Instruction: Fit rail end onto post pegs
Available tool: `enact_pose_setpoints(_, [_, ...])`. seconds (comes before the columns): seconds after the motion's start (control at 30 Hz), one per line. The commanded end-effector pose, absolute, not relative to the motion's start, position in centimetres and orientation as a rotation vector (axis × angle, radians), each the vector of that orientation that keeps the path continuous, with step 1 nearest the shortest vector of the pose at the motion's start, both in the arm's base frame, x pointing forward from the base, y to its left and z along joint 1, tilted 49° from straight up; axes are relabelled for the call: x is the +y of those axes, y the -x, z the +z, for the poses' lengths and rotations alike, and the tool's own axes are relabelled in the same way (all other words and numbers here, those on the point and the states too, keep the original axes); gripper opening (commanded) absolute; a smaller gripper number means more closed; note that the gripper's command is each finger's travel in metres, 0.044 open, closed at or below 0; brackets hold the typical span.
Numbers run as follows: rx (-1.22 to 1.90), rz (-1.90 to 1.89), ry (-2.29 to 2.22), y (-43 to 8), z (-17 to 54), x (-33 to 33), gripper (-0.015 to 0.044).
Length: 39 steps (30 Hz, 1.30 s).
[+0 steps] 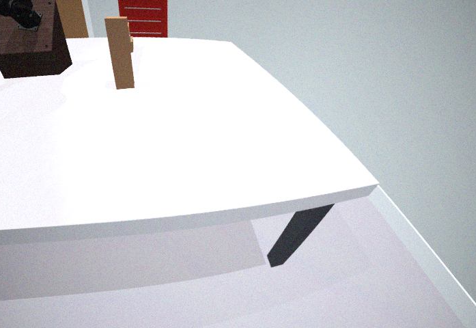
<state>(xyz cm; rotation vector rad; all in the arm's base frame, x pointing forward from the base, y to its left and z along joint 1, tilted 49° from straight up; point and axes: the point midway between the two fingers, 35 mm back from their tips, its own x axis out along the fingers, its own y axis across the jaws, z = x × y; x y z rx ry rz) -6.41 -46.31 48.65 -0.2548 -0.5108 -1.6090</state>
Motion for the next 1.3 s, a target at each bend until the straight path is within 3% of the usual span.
enact_pose_setpoints(0.0, [-0.443,-1.573,0.215,2.6,47.0,-47.2,0.0440])
enact_pose_setpoints(0.6, [-0.054,-1.270,0.125,-19.3,38.9,-44.8,0.0440])
enact_pose_setpoints(0.9, [0.110,-1.088,0.130,-28.3,35.0,-40.1,0.0440])
enact_pose_setpoints(1.27, [0.310,-0.793,0.159,-39.1,29.3,-29.9,0.0440])
